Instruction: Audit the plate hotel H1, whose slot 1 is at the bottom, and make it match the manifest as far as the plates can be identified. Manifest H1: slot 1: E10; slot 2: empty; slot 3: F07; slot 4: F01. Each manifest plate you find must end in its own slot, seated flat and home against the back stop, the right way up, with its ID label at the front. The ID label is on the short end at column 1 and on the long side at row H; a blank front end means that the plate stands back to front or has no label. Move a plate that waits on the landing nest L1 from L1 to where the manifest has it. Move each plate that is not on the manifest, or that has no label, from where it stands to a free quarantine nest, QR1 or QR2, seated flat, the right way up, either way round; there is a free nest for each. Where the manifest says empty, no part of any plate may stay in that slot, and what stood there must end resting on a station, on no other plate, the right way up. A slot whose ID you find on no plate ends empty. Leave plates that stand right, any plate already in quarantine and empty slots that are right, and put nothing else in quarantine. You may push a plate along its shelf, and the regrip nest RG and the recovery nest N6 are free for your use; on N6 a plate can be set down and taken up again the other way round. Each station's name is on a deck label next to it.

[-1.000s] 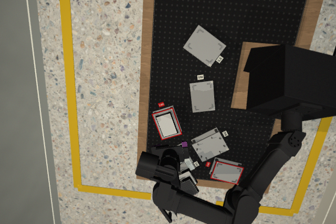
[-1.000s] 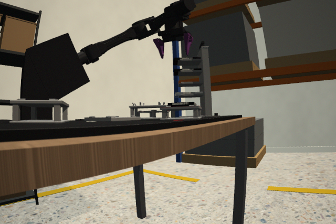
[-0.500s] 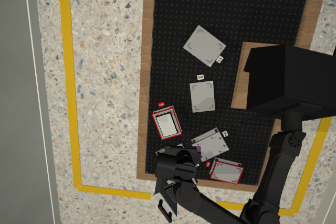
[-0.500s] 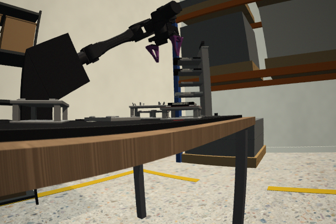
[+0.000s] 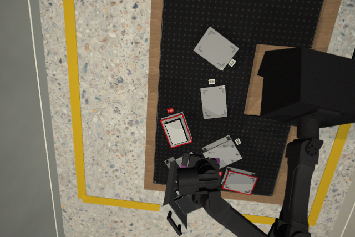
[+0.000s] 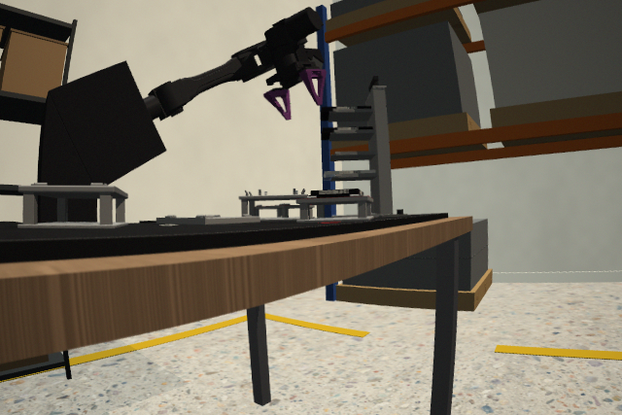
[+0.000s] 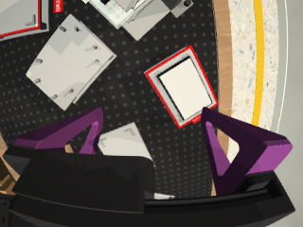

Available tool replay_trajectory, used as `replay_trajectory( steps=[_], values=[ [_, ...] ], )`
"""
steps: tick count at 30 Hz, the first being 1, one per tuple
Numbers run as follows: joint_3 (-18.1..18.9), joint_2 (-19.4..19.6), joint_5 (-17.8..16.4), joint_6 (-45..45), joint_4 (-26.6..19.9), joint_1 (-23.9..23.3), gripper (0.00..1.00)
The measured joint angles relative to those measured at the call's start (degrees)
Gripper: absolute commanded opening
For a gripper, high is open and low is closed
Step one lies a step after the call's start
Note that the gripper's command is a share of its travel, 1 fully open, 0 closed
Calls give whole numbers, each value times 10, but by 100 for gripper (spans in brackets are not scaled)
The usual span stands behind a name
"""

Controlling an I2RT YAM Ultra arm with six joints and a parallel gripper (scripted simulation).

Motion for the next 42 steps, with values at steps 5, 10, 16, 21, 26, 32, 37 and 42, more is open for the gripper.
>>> replay_trajectory(
  steps=[5,10,16,21,26,32,37,42],
  values=[
    [-40,-26,-1,60,56,0,100],
    [-81,-56,-4,138,128,0,100],
    [-133,-92,-5,238,219,0,100],
    [-177,-130,-5,323,293,-1,100],
    [-224,-174,-3,409,361,0,100],
    [-279,-232,5,512,436,4,100],
    [-326,-289,16,598,488,9,100],
    [-371,-358,31,683,529,17,100]
  ],
)
